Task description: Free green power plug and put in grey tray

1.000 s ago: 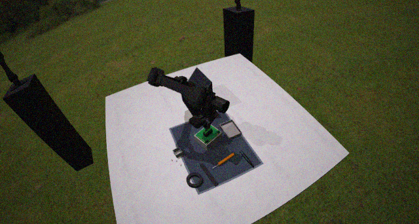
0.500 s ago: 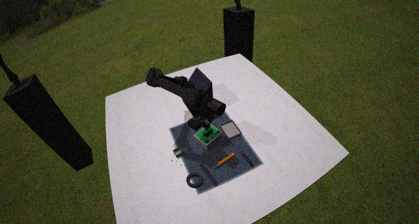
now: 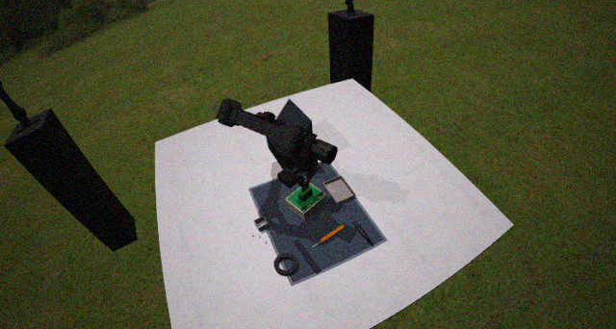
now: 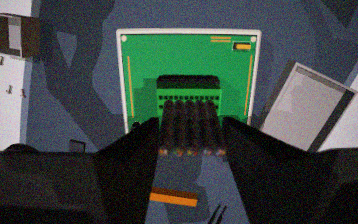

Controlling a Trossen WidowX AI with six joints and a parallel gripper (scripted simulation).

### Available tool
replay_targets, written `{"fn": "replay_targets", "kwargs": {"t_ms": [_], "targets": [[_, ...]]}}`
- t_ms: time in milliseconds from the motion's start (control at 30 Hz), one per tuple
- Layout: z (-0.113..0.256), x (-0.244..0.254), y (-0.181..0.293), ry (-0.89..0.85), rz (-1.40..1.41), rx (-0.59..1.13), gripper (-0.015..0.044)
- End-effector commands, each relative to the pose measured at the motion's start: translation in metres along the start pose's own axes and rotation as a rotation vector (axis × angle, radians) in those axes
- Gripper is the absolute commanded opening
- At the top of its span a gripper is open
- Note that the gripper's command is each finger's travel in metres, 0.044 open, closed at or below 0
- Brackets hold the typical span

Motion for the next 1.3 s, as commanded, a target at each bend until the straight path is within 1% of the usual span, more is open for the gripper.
{"fn": "replay_targets", "kwargs": {"t_ms": [0,267,533,833,867,1067,1267], "targets": [[0.017,0.006,0.000,0.054,0.008,0.029,0.0000],[0.023,0.006,0.000,0.054,0.008,0.029,0.0000],[-0.004,0.005,0.001,0.053,0.008,0.029,0.0000],[-0.004,0.005,0.001,0.053,0.008,0.029,0.0236],[-0.004,0.005,0.001,0.053,0.008,0.029,0.0249],[-0.004,0.005,0.001,0.053,0.008,0.029,0.0249],[-0.014,0.004,0.001,0.053,0.008,0.029,0.0249]]}}
Point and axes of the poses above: the point midway between the two fingers, 35 mm back from their tips, its own z axis back along the fingers, its own x axis across the jaws, y = z × x, the point moved 7 cm from there along z, back along the fingers, and after that the axes turned 5 degrees about -z, right-handed, at the moved point
